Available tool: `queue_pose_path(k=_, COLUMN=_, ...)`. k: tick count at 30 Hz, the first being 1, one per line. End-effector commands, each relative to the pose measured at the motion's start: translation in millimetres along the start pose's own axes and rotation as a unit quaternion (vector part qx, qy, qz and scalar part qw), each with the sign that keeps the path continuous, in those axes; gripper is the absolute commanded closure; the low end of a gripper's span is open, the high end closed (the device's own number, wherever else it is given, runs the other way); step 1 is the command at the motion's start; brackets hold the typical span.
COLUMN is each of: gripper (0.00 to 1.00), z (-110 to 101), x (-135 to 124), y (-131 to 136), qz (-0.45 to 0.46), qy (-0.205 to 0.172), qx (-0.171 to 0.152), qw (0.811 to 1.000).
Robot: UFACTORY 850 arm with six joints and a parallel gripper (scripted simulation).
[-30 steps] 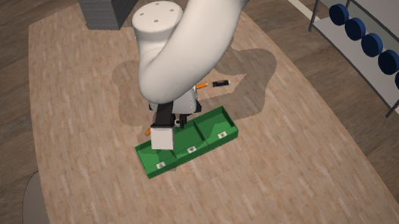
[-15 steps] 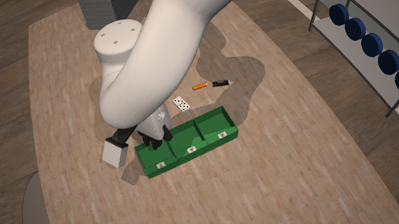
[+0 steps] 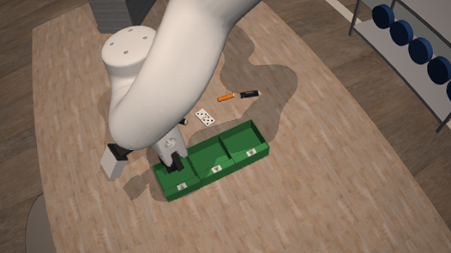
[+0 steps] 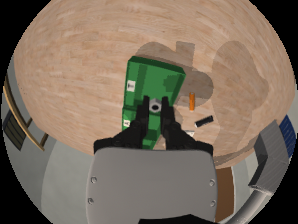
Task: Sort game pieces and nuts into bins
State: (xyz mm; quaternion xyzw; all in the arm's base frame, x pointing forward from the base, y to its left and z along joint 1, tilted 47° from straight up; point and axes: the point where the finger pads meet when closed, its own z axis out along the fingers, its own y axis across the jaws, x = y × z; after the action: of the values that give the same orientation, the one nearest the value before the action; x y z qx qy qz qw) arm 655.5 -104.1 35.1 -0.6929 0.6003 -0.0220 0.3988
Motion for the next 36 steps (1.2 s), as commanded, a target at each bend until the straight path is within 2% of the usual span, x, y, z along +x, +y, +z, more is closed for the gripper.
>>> queue_pose_path(k=1, gripper=1.0, z=-0.6, x=0.5, y=-0.6, qz=0.077, qy=-0.008, qx=-0.012, qw=0.997)
queue_pose_path(k=21, gripper=1.0, z=-0.6, x=0.3, y=-0.9, qz=0.095, qy=-0.009, qx=-0.015, qw=0.995)
queue_pose_path(k=36, gripper=1.0, z=25.4, x=-0.2, y=-0.2, qz=0.095, qy=-0.009, qx=-0.015, qw=0.995)
